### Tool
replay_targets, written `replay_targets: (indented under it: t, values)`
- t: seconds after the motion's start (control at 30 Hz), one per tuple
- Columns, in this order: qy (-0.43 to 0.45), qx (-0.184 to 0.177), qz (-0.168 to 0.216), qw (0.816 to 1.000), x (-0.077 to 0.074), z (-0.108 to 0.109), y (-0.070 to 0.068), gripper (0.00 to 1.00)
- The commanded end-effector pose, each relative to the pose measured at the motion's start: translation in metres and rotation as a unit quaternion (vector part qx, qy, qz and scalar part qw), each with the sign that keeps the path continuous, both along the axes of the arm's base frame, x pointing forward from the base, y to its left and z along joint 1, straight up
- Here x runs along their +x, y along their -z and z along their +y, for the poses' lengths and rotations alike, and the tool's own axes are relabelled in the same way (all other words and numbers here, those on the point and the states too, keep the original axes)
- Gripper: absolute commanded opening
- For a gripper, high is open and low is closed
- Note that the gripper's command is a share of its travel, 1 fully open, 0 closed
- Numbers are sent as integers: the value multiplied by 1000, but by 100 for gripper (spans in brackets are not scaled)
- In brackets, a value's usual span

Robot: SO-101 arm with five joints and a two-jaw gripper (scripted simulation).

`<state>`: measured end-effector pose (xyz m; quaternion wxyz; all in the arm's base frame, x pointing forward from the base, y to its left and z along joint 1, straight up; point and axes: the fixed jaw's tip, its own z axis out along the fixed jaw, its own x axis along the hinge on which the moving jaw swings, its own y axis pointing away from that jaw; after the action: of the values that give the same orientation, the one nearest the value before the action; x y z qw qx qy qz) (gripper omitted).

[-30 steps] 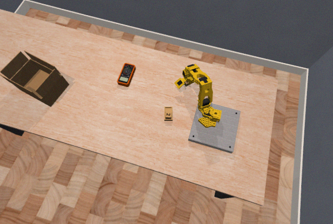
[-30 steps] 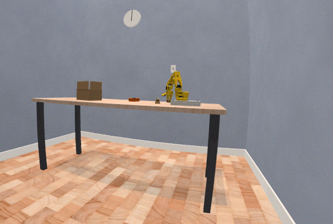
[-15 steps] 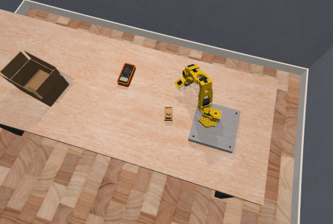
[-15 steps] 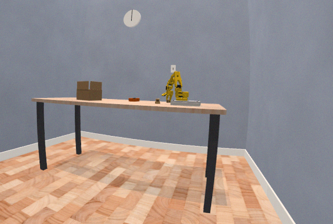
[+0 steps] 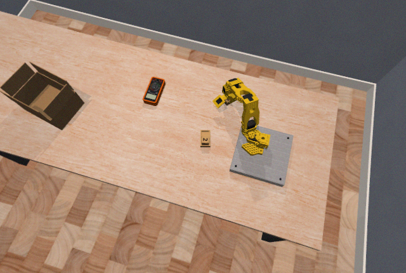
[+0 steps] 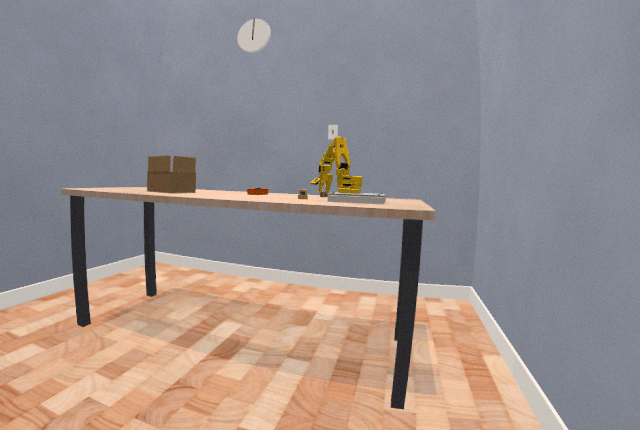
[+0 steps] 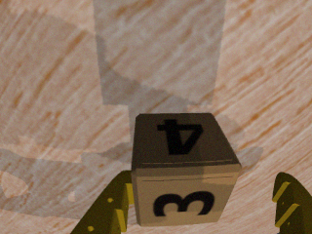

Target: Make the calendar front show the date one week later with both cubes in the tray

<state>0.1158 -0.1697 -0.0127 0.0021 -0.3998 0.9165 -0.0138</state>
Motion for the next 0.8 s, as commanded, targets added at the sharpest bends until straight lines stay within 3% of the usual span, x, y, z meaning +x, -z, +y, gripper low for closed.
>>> replay_targets:
  t: [0.0,0.77]
  values:
    - [1,9,5,1000,-3,3,3,36]
    - [1,9,5,1000,-3,2,-54,36]
